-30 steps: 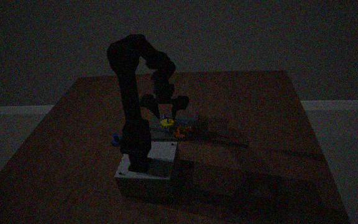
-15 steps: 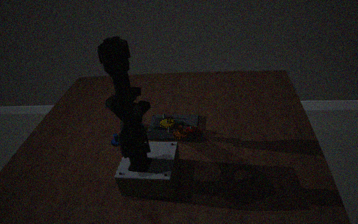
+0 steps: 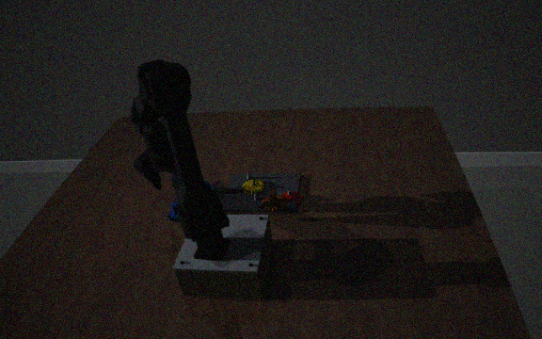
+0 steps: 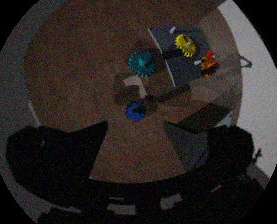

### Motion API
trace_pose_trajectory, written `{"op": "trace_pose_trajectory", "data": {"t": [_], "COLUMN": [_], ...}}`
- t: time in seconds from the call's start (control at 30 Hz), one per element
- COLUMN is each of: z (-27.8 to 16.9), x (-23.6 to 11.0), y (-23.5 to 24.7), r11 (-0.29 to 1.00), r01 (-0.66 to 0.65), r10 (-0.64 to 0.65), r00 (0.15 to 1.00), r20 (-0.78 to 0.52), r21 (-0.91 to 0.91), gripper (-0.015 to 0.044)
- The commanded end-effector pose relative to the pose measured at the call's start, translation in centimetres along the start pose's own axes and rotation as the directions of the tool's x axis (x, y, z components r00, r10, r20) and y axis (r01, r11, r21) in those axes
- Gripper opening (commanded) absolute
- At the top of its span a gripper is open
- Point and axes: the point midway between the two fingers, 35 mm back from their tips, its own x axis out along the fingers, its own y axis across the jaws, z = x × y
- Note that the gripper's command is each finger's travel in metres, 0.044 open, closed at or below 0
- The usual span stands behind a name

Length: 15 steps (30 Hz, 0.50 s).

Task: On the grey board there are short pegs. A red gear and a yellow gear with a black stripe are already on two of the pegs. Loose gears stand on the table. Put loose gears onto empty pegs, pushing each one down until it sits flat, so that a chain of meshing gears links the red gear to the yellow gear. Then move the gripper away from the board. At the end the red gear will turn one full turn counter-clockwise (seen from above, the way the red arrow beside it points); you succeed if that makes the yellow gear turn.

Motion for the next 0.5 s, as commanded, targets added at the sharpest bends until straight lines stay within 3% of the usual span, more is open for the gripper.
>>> {"op": "trace_pose_trajectory", "data": {"t": [0.0,0.47], "z": [-0.2,-0.2], "x": [1.3,3.4], "y": [0.0,-0.1], "r11": [1.0,1.0], "r01": [0.006,0.006], "r10": [-0.006,-0.006], "r00": [1.0,1.0], "r20": [0.002,0.002], "r21": [0.007,0.007], "gripper": [0.044,0.044]}}
